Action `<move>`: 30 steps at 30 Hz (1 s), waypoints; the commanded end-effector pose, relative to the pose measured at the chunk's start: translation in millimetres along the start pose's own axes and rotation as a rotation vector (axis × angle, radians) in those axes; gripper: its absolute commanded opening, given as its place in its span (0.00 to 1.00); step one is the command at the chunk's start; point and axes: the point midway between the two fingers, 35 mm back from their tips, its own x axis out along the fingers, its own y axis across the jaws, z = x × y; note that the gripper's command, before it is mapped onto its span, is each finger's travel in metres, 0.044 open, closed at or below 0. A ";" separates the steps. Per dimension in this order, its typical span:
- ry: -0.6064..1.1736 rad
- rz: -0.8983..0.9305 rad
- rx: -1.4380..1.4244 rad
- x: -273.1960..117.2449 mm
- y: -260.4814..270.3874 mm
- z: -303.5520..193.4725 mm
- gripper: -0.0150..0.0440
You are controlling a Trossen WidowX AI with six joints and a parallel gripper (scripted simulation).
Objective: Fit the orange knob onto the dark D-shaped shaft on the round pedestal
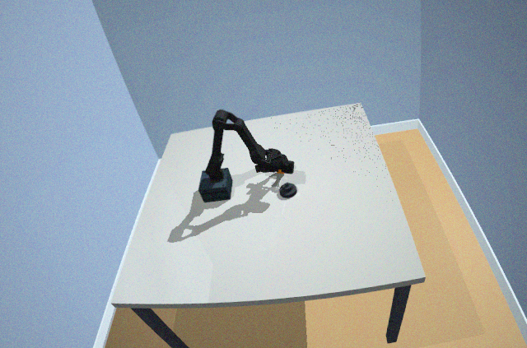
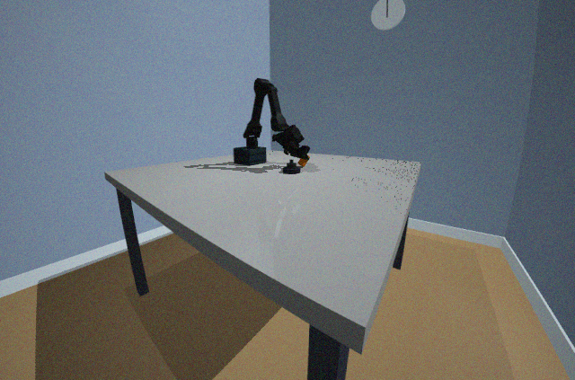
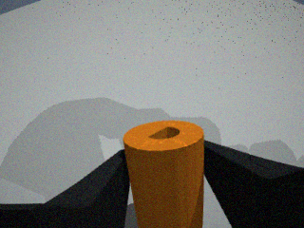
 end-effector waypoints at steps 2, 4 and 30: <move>-0.088 0.005 -0.003 -2.7 1.0 -3.8 0.56; -0.123 0.005 -0.003 -4.1 1.0 -5.7 0.56; -0.210 0.001 0.000 -8.6 0.0 -11.0 0.69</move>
